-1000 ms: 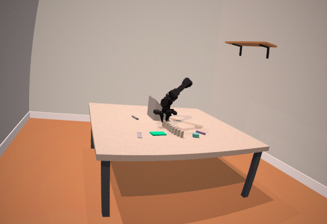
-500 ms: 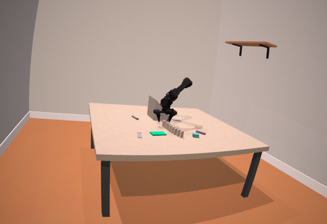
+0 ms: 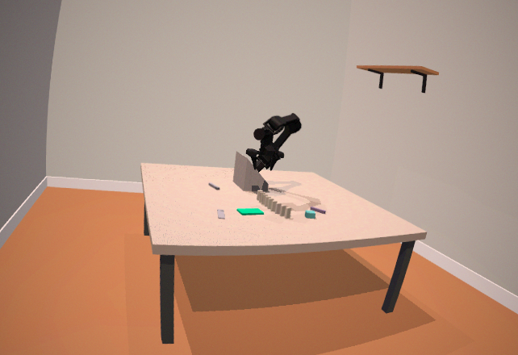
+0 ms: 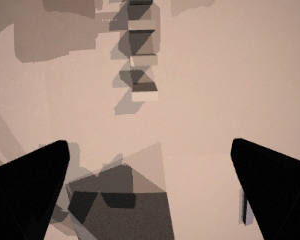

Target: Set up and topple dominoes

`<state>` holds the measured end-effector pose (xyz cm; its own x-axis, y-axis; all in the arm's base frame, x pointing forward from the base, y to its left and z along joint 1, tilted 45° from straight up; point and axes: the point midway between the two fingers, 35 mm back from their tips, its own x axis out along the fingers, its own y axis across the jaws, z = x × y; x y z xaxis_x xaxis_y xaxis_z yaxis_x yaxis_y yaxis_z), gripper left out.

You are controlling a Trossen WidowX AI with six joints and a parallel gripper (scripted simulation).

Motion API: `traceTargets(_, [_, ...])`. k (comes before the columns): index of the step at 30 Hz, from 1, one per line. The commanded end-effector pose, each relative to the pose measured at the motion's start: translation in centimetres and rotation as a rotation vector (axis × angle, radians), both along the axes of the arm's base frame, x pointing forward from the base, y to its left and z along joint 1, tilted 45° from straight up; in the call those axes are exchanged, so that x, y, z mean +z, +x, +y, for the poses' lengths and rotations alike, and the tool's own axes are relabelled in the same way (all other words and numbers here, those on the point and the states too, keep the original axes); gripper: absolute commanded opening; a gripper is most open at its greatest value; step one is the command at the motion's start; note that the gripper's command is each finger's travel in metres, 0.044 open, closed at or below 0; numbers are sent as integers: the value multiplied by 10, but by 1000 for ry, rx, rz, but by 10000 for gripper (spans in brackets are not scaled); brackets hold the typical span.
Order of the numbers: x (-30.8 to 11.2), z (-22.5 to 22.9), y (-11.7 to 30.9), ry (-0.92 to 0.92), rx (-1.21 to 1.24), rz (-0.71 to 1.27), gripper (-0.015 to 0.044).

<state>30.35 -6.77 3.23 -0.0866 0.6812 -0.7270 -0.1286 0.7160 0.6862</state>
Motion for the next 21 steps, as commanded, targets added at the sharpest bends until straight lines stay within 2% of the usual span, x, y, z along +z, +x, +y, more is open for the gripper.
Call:
traceTargets(1, [-5, 4, -7, -18, -129, 143, 335])
traceTargets(14, [-41, 31, -40, -127, -1013, 971, 0])
traceTargets(16, [-44, 34, -44, -138, -1099, 1052, 0])
traceTargets(21, [-44, 34, -45, -139, -1110, 1062, 0])
